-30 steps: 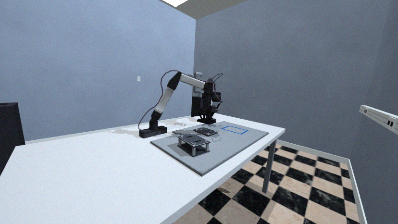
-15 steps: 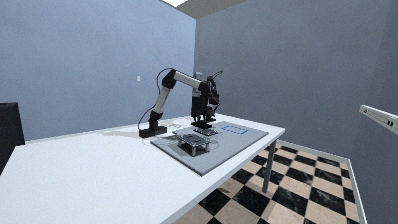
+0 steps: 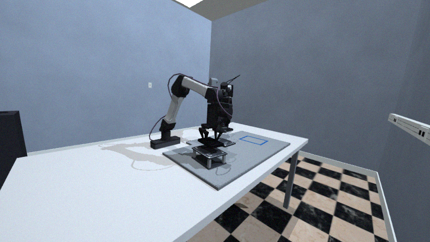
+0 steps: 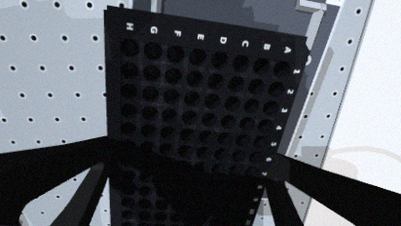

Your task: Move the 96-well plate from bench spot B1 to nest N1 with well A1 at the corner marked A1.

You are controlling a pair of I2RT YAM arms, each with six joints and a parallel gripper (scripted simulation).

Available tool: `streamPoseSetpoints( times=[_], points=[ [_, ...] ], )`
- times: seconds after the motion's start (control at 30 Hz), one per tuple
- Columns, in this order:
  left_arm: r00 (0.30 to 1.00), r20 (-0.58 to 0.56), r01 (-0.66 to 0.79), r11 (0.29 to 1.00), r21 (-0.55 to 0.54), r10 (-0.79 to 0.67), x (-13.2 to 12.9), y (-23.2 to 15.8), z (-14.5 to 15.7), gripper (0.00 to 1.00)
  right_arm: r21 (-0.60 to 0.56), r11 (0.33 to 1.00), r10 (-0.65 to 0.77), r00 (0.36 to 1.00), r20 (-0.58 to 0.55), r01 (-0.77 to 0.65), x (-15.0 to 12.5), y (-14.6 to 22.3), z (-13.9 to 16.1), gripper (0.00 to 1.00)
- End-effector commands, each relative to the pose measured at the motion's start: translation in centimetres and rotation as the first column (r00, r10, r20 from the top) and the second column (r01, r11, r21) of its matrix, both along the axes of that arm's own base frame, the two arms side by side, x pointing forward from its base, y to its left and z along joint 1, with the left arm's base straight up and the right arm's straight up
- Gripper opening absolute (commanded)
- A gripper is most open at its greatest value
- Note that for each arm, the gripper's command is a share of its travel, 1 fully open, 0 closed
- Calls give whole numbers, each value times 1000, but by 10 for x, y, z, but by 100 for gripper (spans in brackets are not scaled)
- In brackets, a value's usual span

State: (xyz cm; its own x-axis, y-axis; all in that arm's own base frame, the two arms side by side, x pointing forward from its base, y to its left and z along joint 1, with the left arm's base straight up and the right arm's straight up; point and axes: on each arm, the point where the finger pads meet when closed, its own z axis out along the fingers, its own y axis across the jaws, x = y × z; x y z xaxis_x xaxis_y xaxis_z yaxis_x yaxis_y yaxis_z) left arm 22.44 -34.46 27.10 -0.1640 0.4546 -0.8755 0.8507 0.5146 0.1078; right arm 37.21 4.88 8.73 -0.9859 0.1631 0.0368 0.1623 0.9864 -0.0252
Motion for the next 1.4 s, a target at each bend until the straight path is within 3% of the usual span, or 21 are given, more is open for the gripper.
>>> streamPoseSetpoints(
  times=[0.0, 0.23, 0.53, 0.6, 0.73, 0.97, 1.37],
  points=[
    [997, 71, 26, 996, -91, -19, 15, -34, 30, 100, 8, 1000, 7, 1000, 9, -7, 10, -16, 9, 82],
    [999, 46, 26, 998, -54, -24, 25, -52, 9, 100, 9, 1000, -13, 999, 33, 13, 14, -21, 16, 82],
    [998, 55, 24, 997, -67, -21, 24, -50, 16, 100, 9, 1000, -6, 998, 60, 5, 25, -16, 2, 82],
    [998, 55, 24, 997, -67, -21, 24, -50, 16, 100, 2, 1000, -4, 1000, 13, 4, 12, -16, -7, 82],
    [998, 55, 24, 997, -67, -21, 24, -50, 16, 100, -2, 1000, -16, 1000, 1, 16, 14, -16, -6, 82],
    [998, 55, 25, 997, -67, -21, 24, -50, 16, 100, 10, 1000, -6, 997, 83, 5, 22, -19, 9, 82],
    [998, 55, 25, 997, -67, -21, 24, -50, 16, 100, 21, 1000, -7, 995, 98, 5, 22, -20, -8, 82]
  ],
)
